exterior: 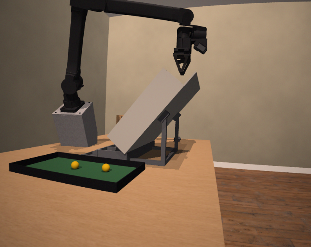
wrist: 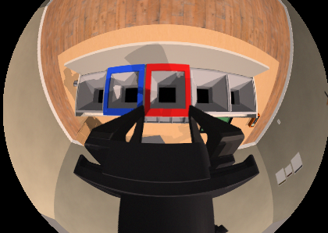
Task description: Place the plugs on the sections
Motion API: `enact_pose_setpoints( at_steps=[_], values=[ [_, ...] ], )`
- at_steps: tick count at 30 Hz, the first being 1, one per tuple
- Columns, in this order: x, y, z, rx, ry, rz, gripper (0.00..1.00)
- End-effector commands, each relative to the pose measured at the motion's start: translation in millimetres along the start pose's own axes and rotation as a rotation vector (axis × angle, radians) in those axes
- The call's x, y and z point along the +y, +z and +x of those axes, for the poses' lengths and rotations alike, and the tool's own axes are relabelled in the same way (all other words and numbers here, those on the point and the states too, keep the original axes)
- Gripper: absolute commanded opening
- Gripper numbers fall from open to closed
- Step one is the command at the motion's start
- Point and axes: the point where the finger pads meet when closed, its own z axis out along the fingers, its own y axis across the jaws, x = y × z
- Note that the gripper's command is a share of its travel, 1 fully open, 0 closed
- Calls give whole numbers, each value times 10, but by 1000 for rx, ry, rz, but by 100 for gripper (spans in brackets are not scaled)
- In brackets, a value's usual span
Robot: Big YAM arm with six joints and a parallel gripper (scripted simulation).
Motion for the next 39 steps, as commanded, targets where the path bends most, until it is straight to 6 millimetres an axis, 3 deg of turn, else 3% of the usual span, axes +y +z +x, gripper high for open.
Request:
enact_pose_setpoints(
  at_steps=[1, 8, 10, 17, 27, 29, 39],
  values=[
    [-123, -415, -138, -69, 50, -22, 56],
    [-115, -444, -115, -74, 48, -24, 56],
    [-15, -268, 45, -38, 21, -12, 56],
    [6, -264, 161, -51, 26, -17, 56],
    [14, -228, 769, -49, 26, -17, 56],
    [14, -228, 769, -49, 26, -17, 56],
    [22, -191, 1445, -46, 25, -18, 56]
  ],
)
